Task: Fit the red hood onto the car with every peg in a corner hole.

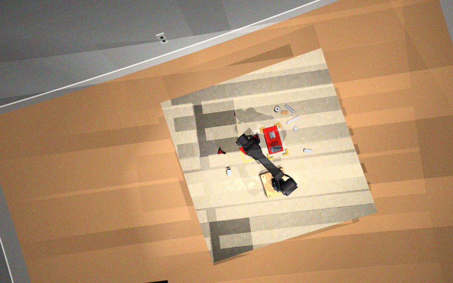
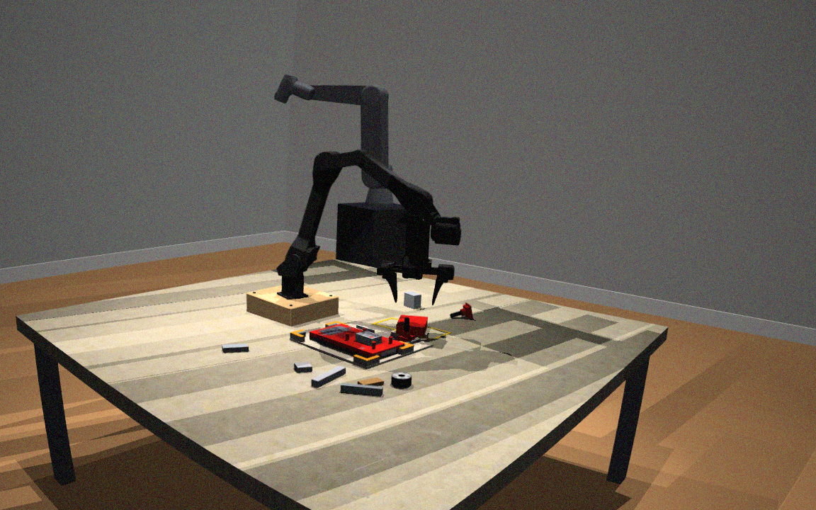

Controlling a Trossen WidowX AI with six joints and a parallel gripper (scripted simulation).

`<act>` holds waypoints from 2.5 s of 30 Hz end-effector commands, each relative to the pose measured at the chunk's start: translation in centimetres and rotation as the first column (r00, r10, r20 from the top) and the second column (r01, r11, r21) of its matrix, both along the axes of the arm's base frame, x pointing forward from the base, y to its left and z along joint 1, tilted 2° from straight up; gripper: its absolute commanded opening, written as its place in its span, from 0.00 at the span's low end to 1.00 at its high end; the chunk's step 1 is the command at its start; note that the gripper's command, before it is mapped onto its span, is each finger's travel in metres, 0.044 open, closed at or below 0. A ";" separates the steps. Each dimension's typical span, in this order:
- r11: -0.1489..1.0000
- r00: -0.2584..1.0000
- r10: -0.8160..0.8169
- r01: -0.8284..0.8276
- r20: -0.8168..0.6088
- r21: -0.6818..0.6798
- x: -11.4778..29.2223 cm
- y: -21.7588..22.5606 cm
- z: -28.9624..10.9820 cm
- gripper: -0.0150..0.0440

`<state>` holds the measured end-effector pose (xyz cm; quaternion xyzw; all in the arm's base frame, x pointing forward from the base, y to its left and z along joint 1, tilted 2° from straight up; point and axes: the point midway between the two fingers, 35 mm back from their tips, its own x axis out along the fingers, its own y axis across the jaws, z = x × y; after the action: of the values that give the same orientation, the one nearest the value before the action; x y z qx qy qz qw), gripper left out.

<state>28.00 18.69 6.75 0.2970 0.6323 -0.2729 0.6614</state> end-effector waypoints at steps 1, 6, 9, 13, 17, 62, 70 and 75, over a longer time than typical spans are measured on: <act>1.000 1.000 -0.005 0.005 -0.002 -0.005 0.0 -0.1 -0.4 1.00; 1.000 1.000 -0.005 0.005 -0.002 -0.005 0.0 -0.1 -0.7 1.00; 1.000 1.000 -0.005 0.005 -0.002 -0.005 0.0 -0.1 -0.9 1.00; 1.000 1.000 -0.005 0.005 -0.002 -0.005 0.0 -0.1 -1.1 1.00; 1.000 1.000 -0.005 0.005 -0.002 -0.005 0.1 -0.1 -1.3 1.00; 1.000 1.000 -0.005 0.005 -0.002 -0.005 0.1 -0.2 -4.0 1.00; 1.000 1.000 -0.005 0.005 -0.002 -0.005 0.1 -0.2 -4.3 1.00; 1.000 1.000 -0.005 0.005 -0.002 -0.005 0.2 -0.2 -4.5 1.00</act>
<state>28.14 18.55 2.46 0.2982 0.6319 -0.2755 0.6602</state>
